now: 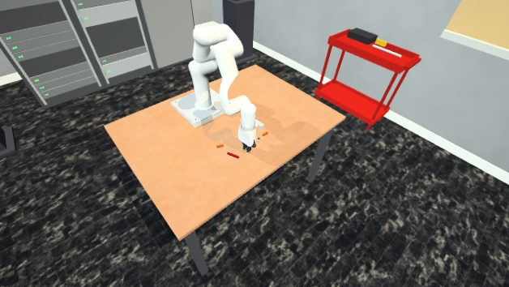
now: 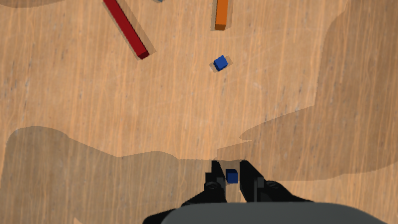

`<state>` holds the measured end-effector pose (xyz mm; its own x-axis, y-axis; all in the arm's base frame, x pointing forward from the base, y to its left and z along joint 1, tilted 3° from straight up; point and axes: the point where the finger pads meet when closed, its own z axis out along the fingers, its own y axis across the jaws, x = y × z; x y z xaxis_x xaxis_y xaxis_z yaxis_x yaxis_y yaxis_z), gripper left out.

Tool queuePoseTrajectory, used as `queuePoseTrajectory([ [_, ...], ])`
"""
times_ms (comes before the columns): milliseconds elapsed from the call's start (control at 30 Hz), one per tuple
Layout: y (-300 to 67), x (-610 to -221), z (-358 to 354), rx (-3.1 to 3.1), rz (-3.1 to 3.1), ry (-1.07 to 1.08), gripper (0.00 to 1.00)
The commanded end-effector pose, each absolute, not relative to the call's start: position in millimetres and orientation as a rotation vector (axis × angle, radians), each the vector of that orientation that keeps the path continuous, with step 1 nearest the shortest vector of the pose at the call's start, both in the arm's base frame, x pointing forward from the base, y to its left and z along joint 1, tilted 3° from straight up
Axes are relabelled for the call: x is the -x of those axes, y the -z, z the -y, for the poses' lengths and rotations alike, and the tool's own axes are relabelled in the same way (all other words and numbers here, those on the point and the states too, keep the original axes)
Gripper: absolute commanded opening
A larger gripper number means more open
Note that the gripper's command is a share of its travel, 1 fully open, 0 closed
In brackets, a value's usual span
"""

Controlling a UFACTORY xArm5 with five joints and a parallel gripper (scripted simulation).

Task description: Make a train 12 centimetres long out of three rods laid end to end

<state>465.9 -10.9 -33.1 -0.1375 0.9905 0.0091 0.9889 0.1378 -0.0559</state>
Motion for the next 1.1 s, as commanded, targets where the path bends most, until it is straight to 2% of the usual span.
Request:
queuePoseTrajectory([
  [0, 31.8, -467.4, 11.0, 2.036, 2.339, -0.052, 0.24],
  [300, 31.8, -467.4, 11.0, 2.036, 2.339, -0.052, 0.24],
  [333, 31.8, -467.4, 11.0, 2.036, 2.339, -0.052, 0.04],
  [1067, 31.8, -467.4, 11.0, 2.036, 2.339, -0.052, 0.04],
])
